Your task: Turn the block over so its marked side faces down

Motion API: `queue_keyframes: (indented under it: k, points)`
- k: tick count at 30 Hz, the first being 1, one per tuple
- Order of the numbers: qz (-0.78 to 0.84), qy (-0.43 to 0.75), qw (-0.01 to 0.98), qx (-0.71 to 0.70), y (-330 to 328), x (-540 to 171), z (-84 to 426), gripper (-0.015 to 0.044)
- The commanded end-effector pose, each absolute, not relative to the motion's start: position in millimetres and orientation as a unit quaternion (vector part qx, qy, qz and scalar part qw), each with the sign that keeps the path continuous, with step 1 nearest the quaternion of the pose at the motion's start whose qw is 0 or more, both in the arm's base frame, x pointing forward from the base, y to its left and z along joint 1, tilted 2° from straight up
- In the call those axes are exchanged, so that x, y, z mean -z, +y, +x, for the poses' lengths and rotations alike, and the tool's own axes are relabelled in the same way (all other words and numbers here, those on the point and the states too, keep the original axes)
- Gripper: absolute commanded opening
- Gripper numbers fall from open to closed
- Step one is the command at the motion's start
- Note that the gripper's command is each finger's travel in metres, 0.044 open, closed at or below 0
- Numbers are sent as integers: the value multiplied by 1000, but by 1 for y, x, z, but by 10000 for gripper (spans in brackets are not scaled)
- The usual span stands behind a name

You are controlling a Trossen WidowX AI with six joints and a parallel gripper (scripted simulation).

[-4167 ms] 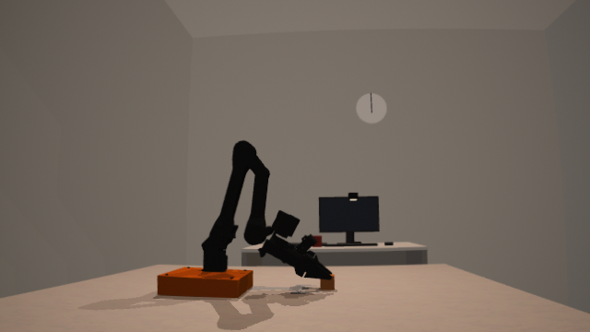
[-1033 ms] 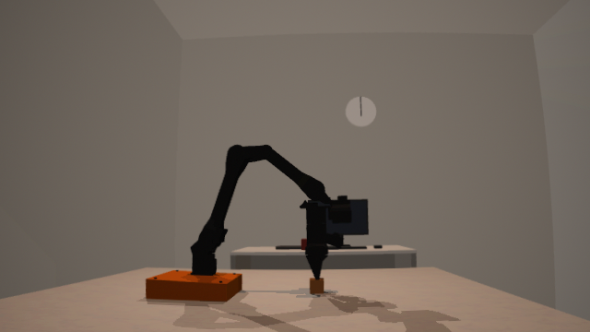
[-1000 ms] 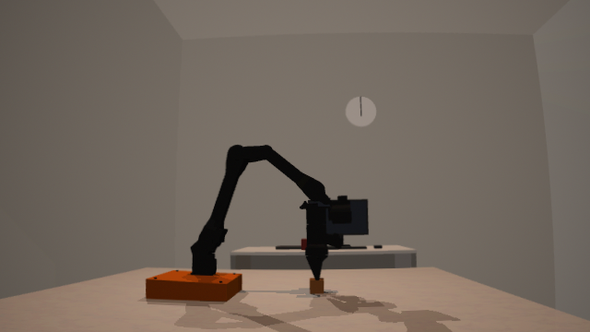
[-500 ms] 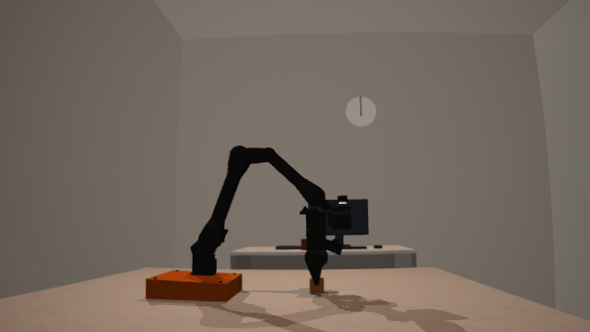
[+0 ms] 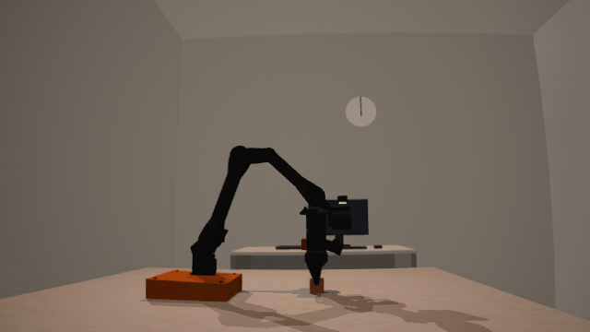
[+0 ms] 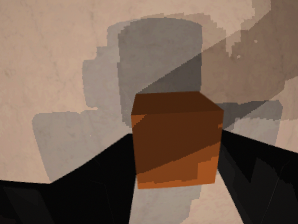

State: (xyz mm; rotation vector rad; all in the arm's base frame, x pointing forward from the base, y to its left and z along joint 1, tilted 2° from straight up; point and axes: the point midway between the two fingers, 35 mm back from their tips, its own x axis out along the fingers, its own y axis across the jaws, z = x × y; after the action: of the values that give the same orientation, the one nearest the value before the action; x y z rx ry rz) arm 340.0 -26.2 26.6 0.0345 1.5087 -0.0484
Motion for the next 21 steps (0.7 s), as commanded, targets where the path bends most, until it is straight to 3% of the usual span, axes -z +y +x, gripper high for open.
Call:
queue_keyframes:
  k: [1,5,8,21]
  points:
    - [16,686,727,24,-27,-25,340,110]
    - [16,686,727,24,-27,-25,340,84]
    - [16,686,727,24,-27,-36,340,5]
    - [15,653,757,24,-26,-51,340,0]
